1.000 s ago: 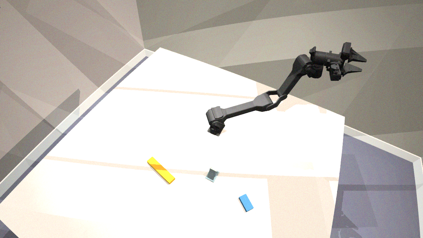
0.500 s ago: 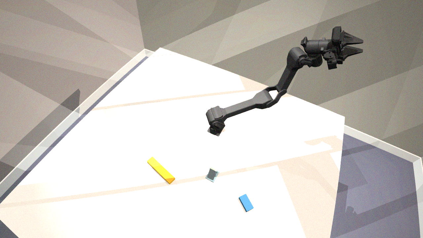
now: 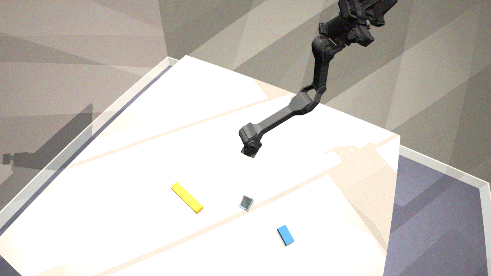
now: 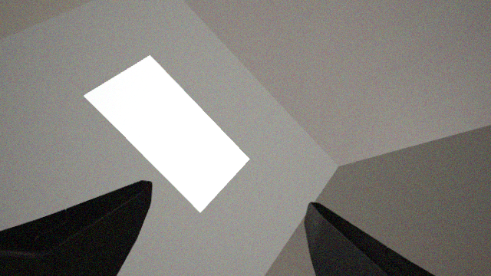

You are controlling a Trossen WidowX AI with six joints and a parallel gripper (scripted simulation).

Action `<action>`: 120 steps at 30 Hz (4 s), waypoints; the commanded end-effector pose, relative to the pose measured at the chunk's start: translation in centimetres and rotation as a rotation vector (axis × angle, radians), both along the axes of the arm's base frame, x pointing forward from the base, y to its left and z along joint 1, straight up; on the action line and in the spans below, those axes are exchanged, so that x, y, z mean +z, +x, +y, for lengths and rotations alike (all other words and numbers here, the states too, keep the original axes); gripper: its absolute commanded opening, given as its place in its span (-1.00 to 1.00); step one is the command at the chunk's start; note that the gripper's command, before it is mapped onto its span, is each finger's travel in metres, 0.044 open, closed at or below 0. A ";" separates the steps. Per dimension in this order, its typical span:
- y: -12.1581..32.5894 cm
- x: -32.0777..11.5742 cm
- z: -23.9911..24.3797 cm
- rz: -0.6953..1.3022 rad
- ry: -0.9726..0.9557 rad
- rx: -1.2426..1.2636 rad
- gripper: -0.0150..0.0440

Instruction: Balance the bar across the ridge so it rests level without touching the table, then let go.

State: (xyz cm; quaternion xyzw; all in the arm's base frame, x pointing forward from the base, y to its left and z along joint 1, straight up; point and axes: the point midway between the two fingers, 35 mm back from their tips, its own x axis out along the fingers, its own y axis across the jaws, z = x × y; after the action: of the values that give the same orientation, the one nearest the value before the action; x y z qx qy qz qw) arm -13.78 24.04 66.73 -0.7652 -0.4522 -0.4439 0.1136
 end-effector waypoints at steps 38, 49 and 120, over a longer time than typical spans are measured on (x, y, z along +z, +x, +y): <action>40.6 -8.1 -32.9 1.045 1.031 0.000 0.58; 48.0 -19.0 -36.5 1.366 1.284 -0.121 0.58; 46.8 -60.6 -33.2 2.690 1.422 -1.037 0.58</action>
State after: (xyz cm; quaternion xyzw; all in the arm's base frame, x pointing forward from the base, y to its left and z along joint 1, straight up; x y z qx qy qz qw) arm 33.03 -9.12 6.64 0.4357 -0.5553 -0.4190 -0.5711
